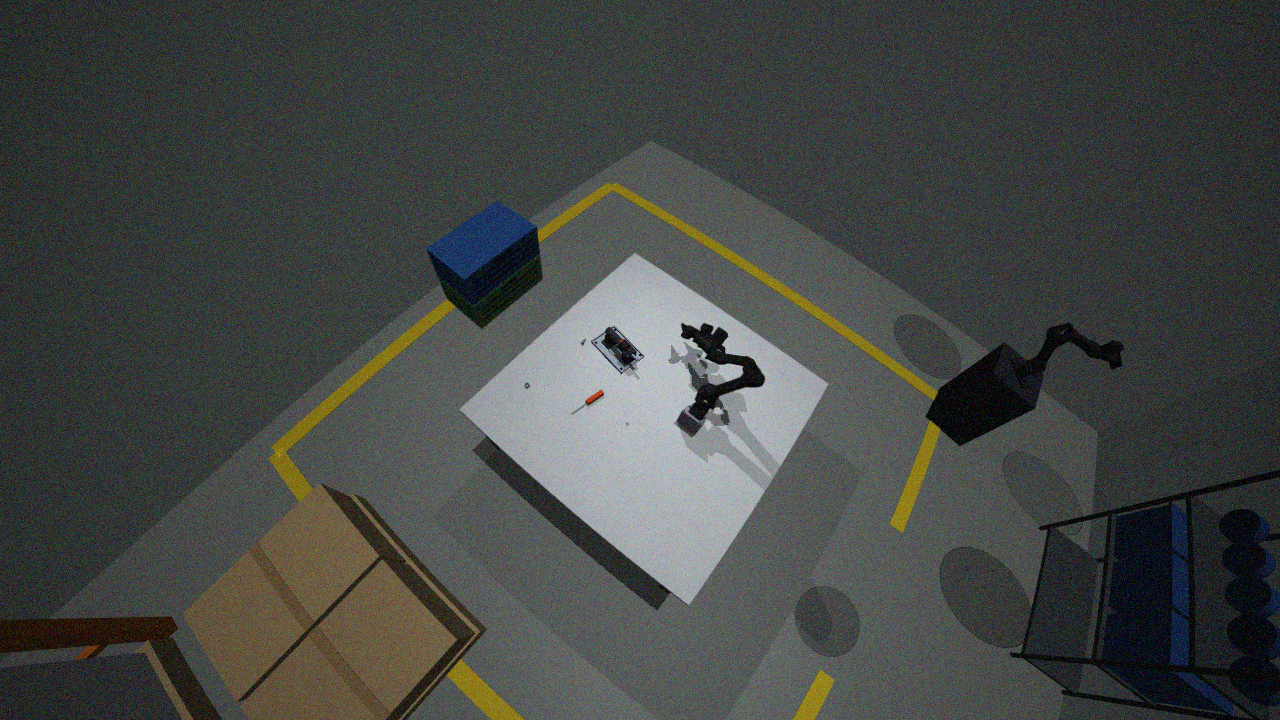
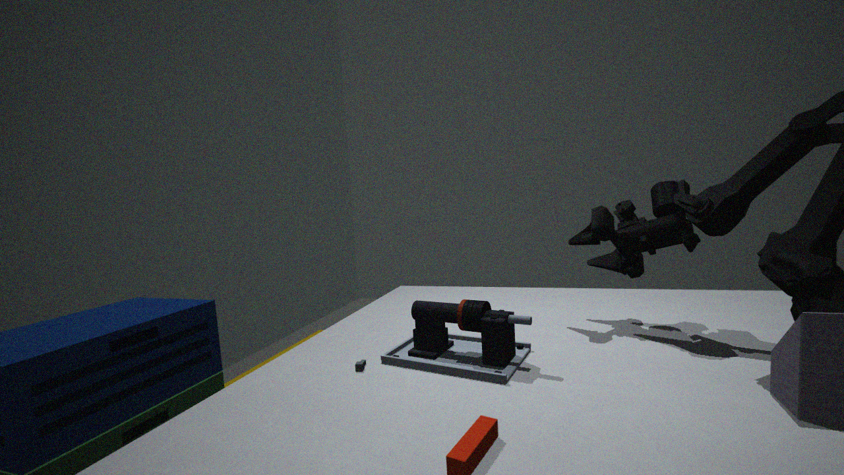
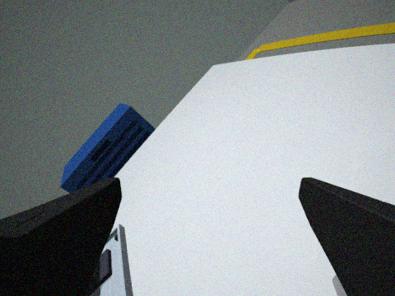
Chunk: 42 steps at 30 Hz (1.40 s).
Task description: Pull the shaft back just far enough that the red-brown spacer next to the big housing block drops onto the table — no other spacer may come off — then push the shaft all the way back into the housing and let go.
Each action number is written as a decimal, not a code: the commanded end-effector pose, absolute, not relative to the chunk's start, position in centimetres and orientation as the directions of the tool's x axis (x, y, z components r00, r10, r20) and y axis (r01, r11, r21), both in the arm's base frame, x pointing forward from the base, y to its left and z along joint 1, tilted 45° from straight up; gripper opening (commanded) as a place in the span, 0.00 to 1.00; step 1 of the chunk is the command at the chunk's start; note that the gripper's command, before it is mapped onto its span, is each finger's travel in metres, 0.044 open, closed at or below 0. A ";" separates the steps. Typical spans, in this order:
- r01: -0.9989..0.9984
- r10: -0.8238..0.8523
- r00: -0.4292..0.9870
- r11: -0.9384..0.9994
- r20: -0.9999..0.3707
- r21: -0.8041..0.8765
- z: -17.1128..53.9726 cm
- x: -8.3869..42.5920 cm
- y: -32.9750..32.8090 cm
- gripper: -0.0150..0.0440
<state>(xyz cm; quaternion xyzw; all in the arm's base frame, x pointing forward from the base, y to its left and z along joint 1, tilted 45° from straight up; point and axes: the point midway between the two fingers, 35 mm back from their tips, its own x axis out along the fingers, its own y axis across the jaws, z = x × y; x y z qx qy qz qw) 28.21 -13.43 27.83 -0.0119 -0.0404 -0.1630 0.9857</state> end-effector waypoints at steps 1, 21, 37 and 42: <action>0.322 -0.321 0.944 0.947 0.079 0.007 27.7 28.3 -13.4 0.98; 0.283 -0.393 0.847 -0.239 -0.359 0.929 12.6 35.5 -3.6 1.00; -0.084 -0.479 0.779 -0.719 -0.404 0.690 6.3 34.5 3.4 1.00; -0.084 -0.479 0.779 -0.719 -0.404 0.690 6.2 34.5 3.5 1.00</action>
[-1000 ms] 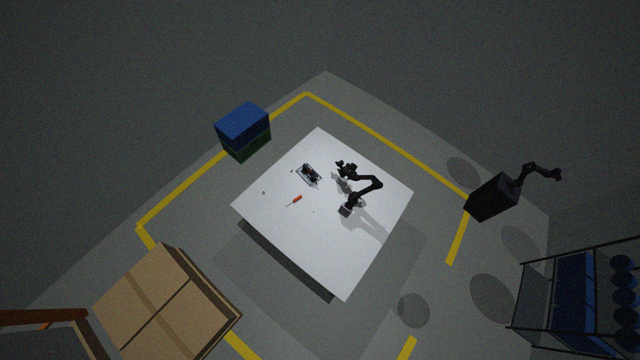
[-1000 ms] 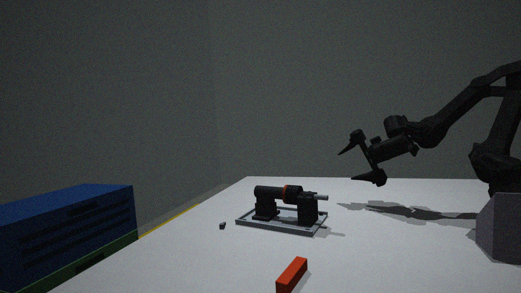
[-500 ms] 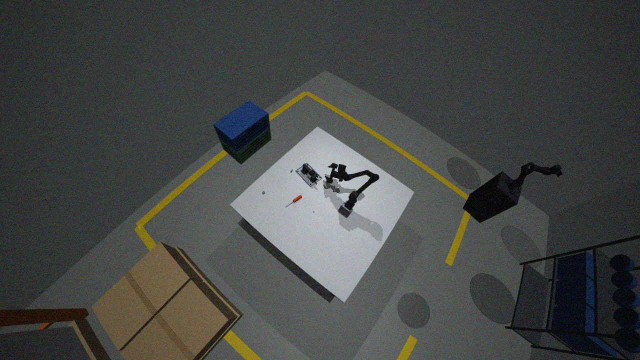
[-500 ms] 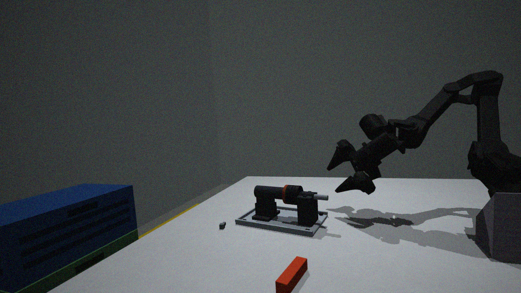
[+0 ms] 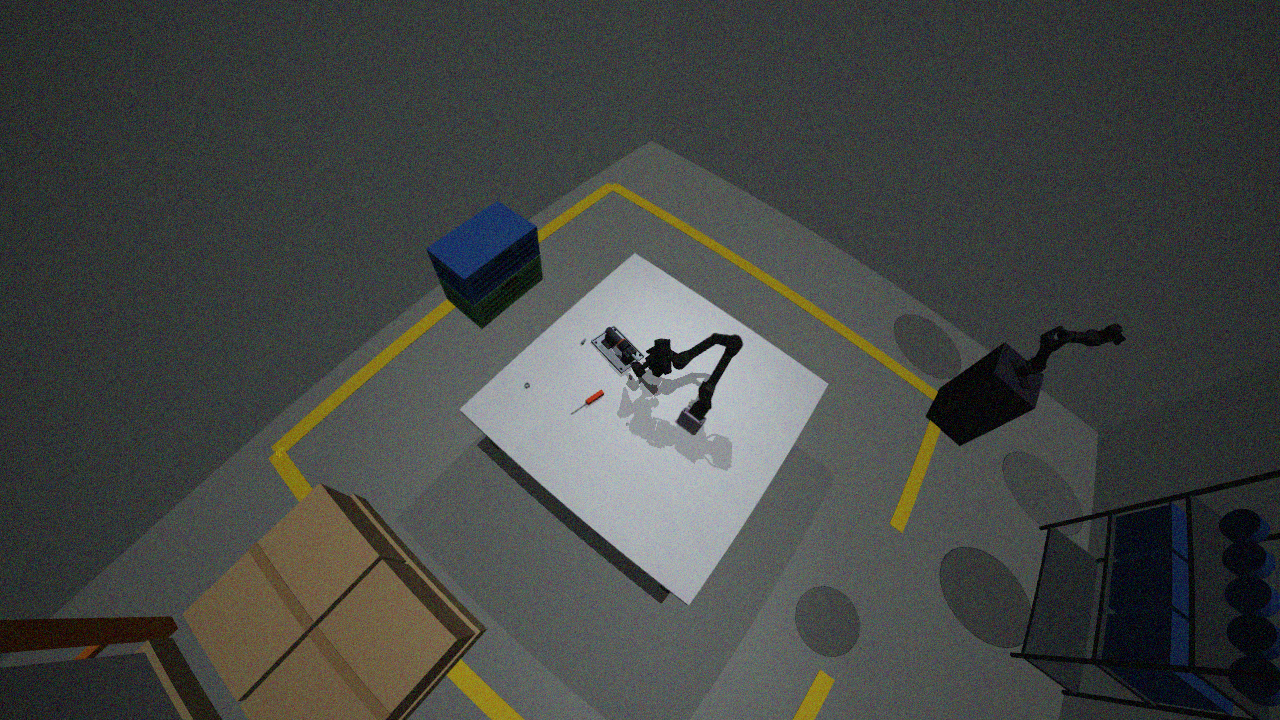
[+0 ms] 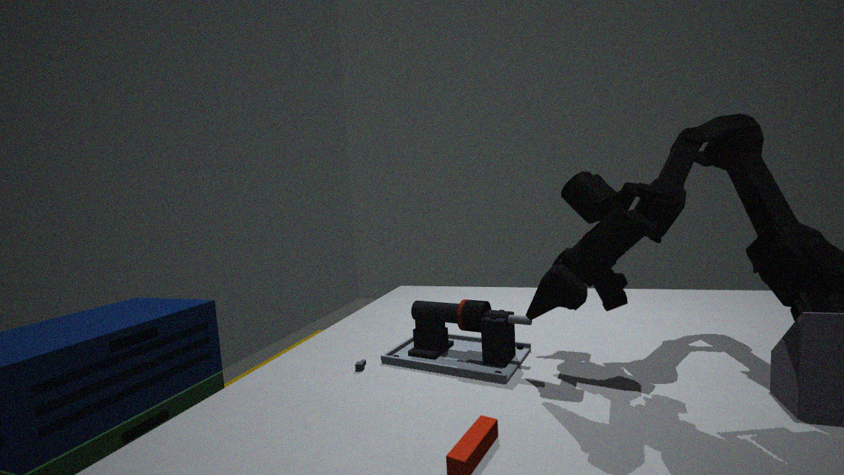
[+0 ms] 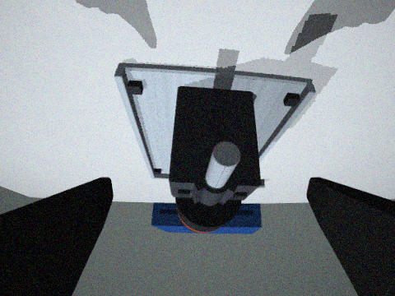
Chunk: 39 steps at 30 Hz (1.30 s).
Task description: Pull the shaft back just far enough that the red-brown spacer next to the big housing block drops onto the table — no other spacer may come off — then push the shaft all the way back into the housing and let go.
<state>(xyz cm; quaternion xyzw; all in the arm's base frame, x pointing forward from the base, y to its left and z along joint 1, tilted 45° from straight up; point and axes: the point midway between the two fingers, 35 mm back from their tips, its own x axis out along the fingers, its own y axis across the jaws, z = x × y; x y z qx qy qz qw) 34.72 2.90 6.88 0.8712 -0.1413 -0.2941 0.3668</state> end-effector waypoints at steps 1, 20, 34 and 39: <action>-0.084 -0.479 0.779 -0.719 -0.404 0.690 6.2 34.5 3.5 1.00; -0.084 -0.479 0.779 -0.719 -0.404 0.690 6.2 34.5 3.5 1.00; -0.084 -0.479 0.779 -0.719 -0.404 0.690 6.2 34.5 3.5 1.00; 0.056 -0.486 0.756 -0.620 -0.439 0.782 6.0 35.5 3.9 1.00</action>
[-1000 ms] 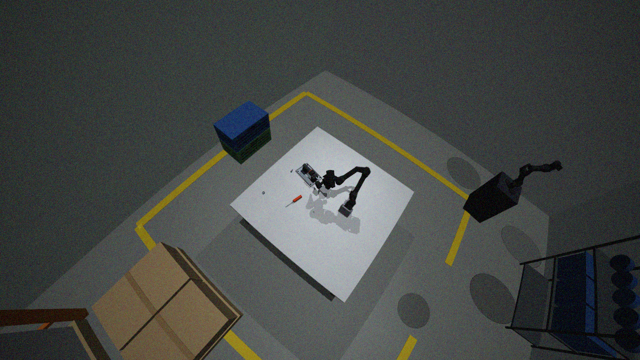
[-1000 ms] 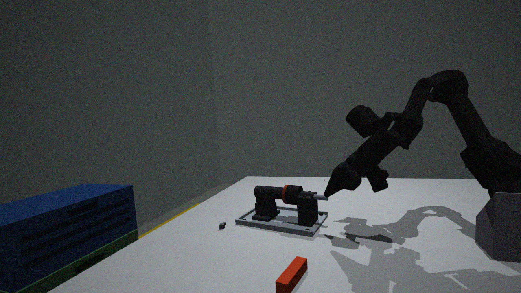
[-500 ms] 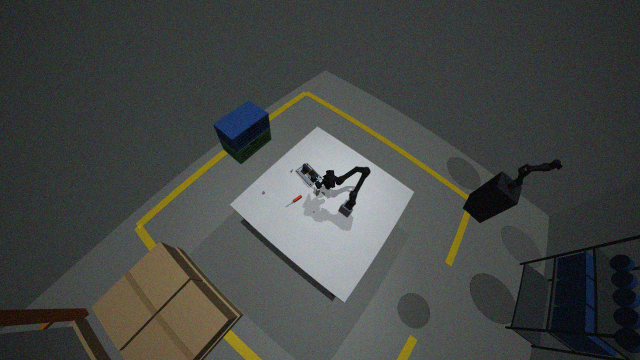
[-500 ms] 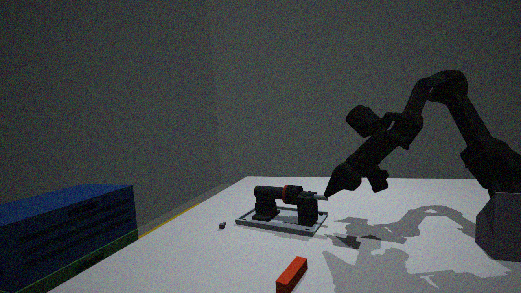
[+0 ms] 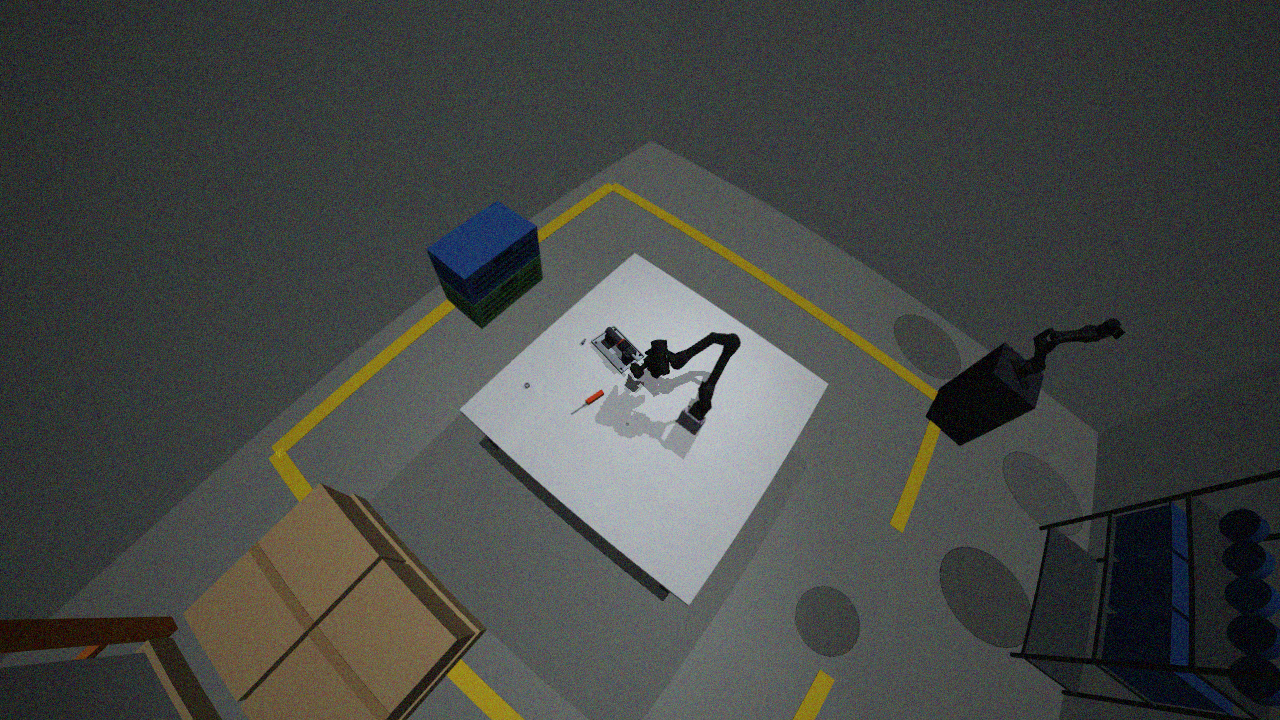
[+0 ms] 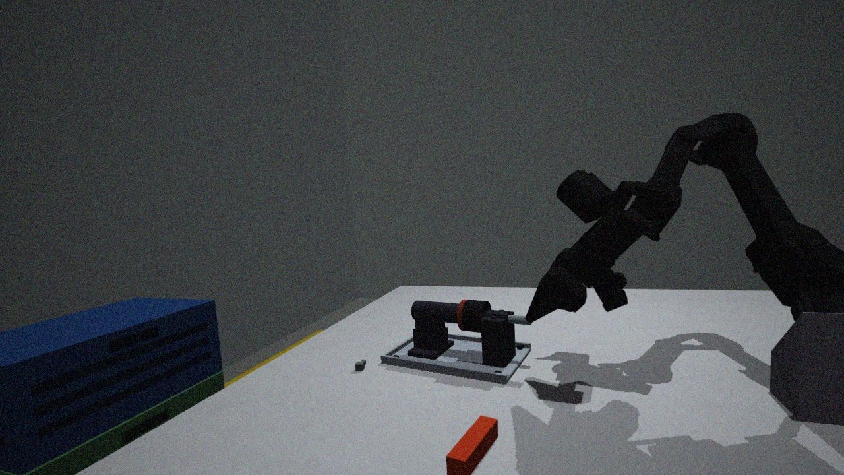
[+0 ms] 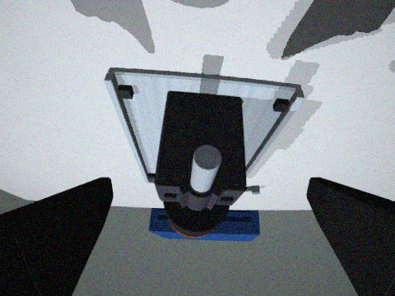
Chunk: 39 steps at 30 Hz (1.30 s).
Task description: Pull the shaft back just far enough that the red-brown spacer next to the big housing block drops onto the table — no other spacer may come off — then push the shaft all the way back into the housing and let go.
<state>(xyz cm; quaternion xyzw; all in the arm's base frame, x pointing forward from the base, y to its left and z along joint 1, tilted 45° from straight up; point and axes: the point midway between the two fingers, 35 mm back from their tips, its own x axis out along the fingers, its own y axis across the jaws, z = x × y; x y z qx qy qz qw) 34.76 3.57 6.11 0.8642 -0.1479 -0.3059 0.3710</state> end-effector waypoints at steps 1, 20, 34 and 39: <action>0.154 -0.491 0.739 -0.545 -0.462 0.824 5.9 36.1 4.1 1.00; 0.385 -0.667 0.204 0.728 -0.717 -0.567 7.3 39.5 5.0 1.00; 0.090 -0.693 0.118 0.720 -0.711 -0.688 8.4 39.1 4.8 1.00; 0.090 -0.693 0.118 0.720 -0.711 -0.688 8.4 39.1 4.8 1.00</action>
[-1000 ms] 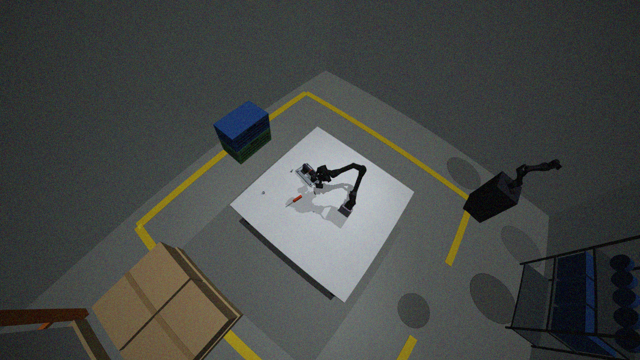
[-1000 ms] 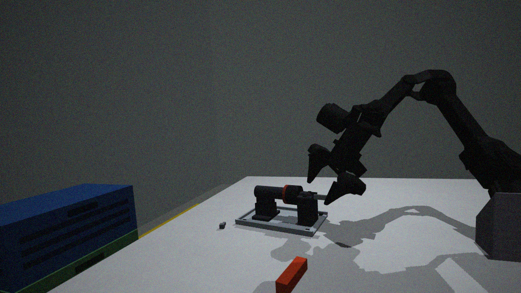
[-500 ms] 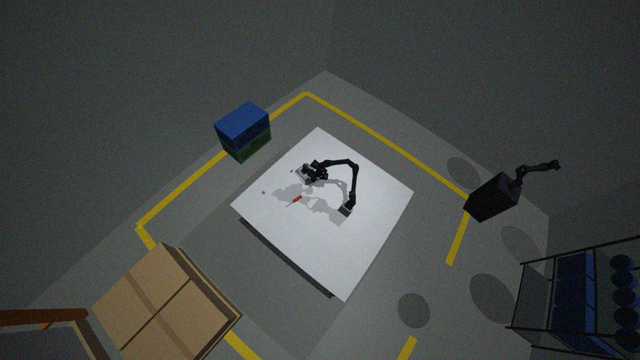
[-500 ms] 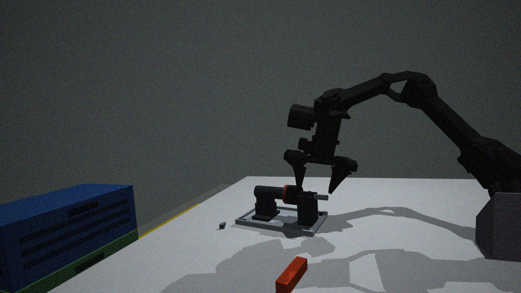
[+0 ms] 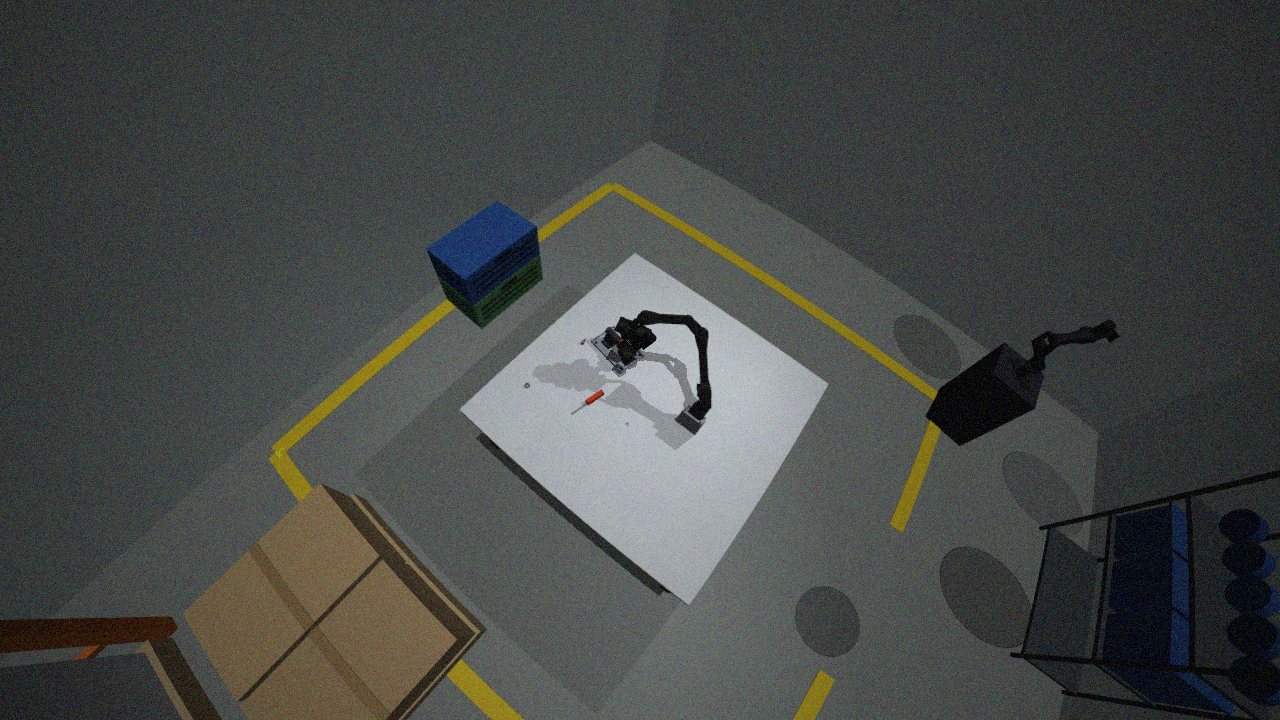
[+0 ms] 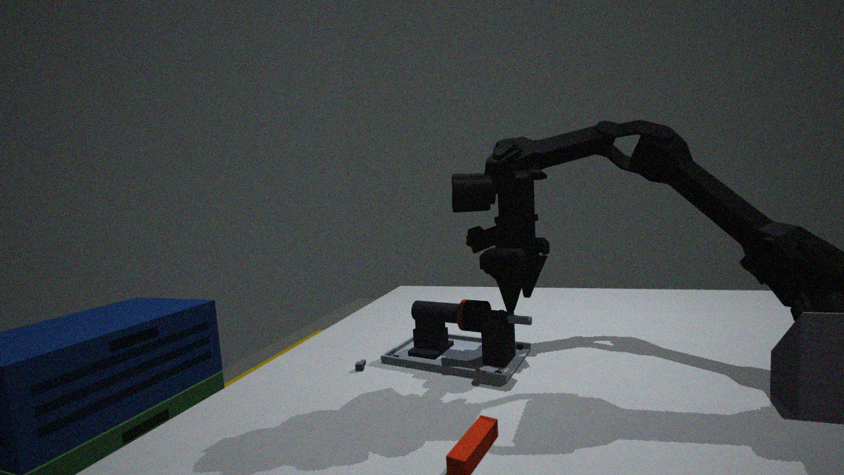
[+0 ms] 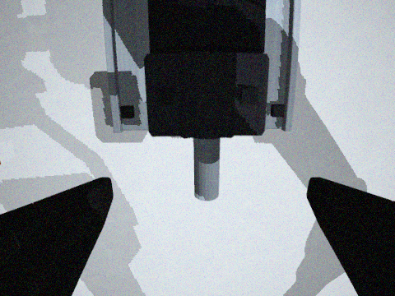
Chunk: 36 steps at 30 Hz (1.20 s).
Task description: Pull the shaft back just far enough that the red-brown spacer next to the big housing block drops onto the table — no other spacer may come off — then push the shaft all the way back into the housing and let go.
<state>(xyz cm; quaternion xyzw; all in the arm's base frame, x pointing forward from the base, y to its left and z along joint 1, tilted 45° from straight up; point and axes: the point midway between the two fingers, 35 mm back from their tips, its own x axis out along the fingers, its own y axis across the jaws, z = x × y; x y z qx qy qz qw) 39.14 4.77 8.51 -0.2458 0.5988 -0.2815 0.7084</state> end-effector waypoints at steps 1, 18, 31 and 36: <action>0.090 -0.693 0.118 0.720 -0.711 -0.688 8.4 39.1 4.8 1.00; 0.090 -0.693 0.118 0.720 -0.711 -0.688 8.1 39.2 4.5 1.00; 0.090 -0.694 0.118 0.720 -0.711 -0.688 6.6 39.5 3.1 1.00; 0.090 -0.694 0.118 0.720 -0.710 -0.688 6.0 39.5 2.5 1.00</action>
